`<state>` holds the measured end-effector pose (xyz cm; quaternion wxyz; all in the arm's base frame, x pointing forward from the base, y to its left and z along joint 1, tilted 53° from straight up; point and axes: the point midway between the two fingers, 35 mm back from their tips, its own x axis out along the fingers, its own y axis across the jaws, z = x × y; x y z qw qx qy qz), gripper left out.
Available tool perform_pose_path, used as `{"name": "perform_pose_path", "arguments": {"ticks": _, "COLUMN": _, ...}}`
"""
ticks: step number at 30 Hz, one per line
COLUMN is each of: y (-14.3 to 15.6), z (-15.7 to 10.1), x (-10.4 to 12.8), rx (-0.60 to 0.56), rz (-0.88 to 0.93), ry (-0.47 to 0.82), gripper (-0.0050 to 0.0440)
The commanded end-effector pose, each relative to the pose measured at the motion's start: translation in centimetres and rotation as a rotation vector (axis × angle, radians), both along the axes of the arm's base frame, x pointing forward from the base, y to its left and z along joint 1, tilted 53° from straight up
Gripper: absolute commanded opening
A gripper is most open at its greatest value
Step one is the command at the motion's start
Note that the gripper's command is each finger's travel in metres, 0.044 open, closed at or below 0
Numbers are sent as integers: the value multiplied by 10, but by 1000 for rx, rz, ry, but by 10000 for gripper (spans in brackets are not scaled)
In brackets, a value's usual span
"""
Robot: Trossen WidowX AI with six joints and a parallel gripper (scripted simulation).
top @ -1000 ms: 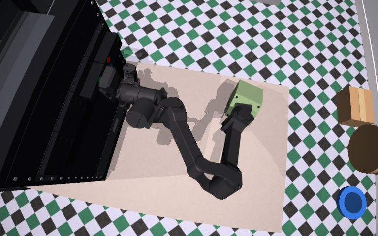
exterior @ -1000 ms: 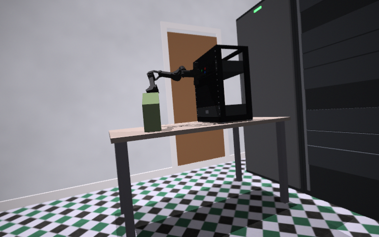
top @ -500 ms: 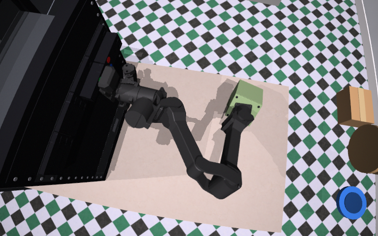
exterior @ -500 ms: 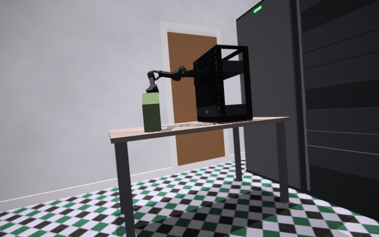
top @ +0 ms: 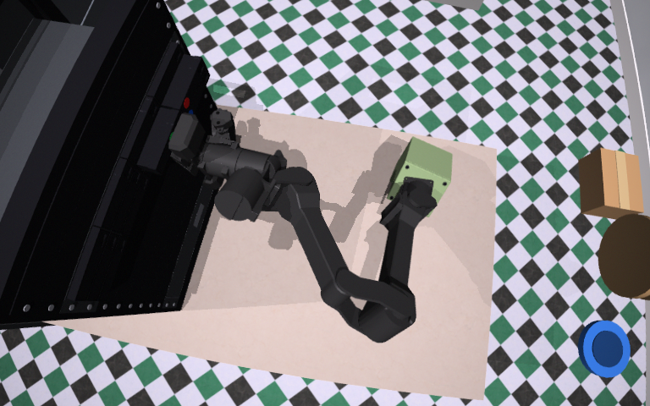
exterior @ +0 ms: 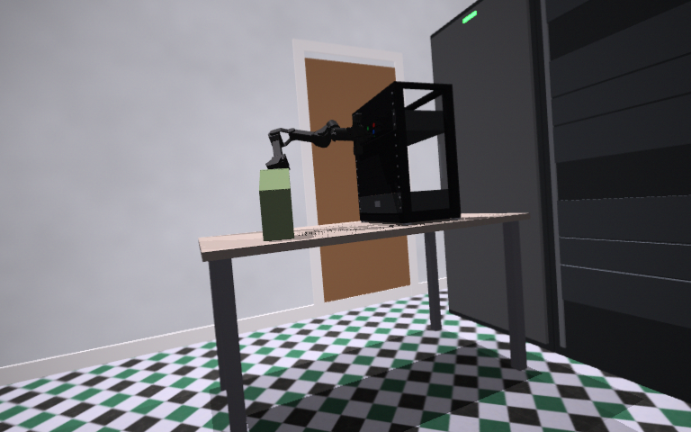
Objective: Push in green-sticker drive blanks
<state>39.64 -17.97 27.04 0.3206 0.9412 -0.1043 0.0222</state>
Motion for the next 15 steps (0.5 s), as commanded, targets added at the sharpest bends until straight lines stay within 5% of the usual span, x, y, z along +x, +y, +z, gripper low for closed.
{"name": "perform_pose_path", "arguments": {"ticks": 1, "y": -5, "z": 17, "x": 1, "rx": -23, "rz": -21, "ry": -38, "gripper": 0}}
{"name": "perform_pose_path", "arguments": {"ticks": 15, "y": 4, "z": 12, "x": -42, "rx": -23, "rz": -21, "ry": -38, "gripper": 0}}
